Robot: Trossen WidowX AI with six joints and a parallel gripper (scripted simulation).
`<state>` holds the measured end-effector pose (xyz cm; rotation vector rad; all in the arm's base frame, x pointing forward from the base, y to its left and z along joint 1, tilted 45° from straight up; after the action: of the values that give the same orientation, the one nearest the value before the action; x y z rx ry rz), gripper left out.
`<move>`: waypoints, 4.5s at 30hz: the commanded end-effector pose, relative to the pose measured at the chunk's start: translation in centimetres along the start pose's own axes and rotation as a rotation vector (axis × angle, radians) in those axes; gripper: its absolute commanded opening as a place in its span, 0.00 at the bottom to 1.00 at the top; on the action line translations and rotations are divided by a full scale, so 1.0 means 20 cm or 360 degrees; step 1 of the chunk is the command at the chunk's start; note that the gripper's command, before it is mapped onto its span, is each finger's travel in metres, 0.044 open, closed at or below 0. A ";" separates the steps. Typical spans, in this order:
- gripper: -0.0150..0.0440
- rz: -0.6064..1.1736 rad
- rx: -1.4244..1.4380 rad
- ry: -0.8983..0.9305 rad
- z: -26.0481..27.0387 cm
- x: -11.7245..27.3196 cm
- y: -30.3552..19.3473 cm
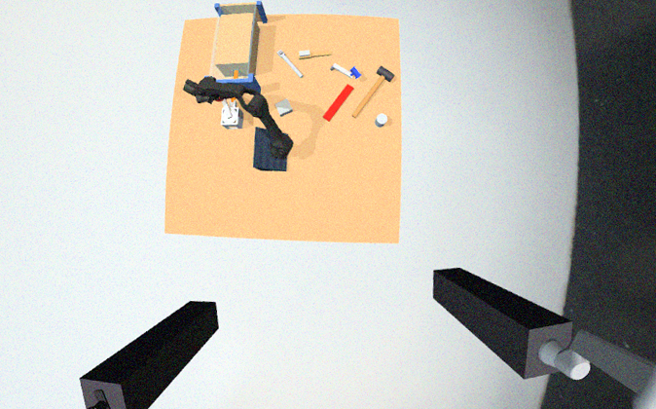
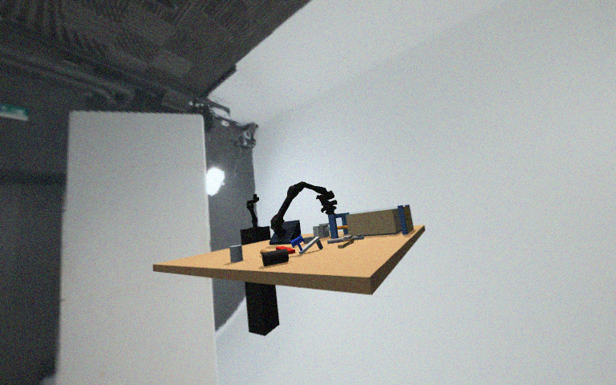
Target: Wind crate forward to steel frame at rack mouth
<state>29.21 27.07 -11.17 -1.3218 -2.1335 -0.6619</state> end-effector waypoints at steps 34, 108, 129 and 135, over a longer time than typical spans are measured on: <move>0.25 0.0004 -0.0005 0.0045 0.29 0.10 -0.15; 0.25 0.0013 0.0003 0.0052 0.36 0.34 -0.66; 0.25 0.0015 0.0006 0.0051 0.26 0.39 -0.79; 0.25 0.0016 0.0007 0.0050 0.23 0.40 -0.82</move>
<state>11.20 29.53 -11.54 -1.2956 -2.0936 -0.7017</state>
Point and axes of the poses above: the point midway between the two fingers, 35 mm back from their tips, its own x axis back along the fingers, its own z axis across the jaws, y = z × x, the point moved 3 cm from there along x, back along the fingers, and after that the axes turned 10 degrees about x, right-handed, at the moved point
